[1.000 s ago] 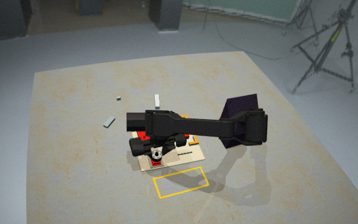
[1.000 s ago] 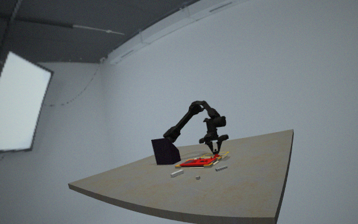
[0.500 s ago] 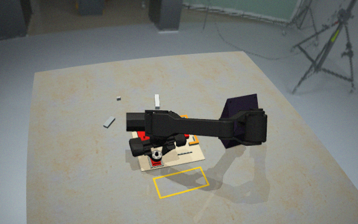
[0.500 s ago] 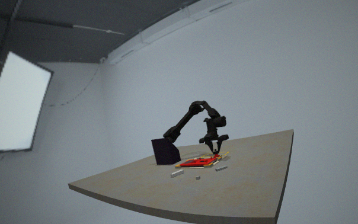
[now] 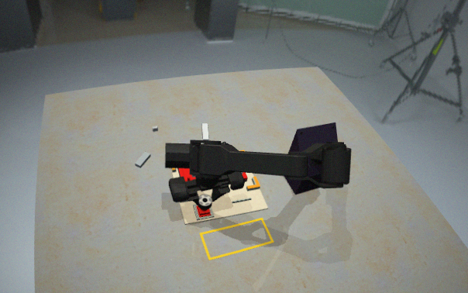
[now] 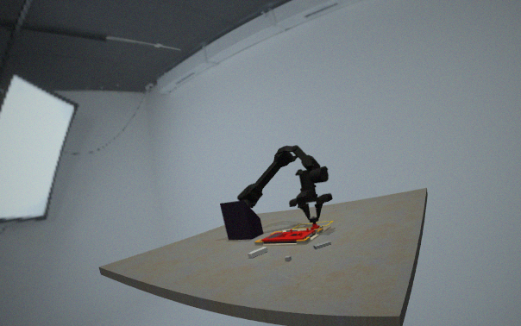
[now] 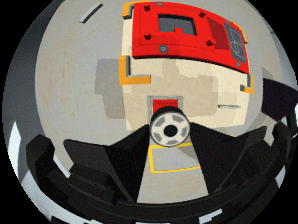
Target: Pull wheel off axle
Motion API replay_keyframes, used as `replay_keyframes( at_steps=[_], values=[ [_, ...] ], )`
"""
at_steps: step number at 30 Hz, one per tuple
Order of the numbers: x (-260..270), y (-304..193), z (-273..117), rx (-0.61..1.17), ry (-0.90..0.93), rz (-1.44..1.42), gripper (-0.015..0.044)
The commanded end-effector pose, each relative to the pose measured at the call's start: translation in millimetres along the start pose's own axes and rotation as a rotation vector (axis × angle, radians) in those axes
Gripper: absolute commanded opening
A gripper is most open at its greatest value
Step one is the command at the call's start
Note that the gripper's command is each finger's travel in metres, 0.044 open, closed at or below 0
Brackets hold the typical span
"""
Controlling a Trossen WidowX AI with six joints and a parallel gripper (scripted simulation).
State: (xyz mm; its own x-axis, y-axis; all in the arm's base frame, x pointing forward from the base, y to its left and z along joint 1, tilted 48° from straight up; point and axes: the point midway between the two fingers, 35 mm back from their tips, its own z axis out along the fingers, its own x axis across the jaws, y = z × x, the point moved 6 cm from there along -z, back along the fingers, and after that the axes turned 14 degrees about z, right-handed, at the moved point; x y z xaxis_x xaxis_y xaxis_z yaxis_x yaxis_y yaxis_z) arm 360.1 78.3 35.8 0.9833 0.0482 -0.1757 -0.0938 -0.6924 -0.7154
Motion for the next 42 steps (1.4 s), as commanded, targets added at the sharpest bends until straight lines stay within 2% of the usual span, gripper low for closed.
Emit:
replay_keyframes(
  at_steps=[1, 42],
  values=[
    [0.4, -0.3, -4.0, -0.001, 0.005, -0.003, 0.0],
    [0.1, 0.2, -17.6, 0.001, 0.007, 0.0, 0.0]
  ],
)
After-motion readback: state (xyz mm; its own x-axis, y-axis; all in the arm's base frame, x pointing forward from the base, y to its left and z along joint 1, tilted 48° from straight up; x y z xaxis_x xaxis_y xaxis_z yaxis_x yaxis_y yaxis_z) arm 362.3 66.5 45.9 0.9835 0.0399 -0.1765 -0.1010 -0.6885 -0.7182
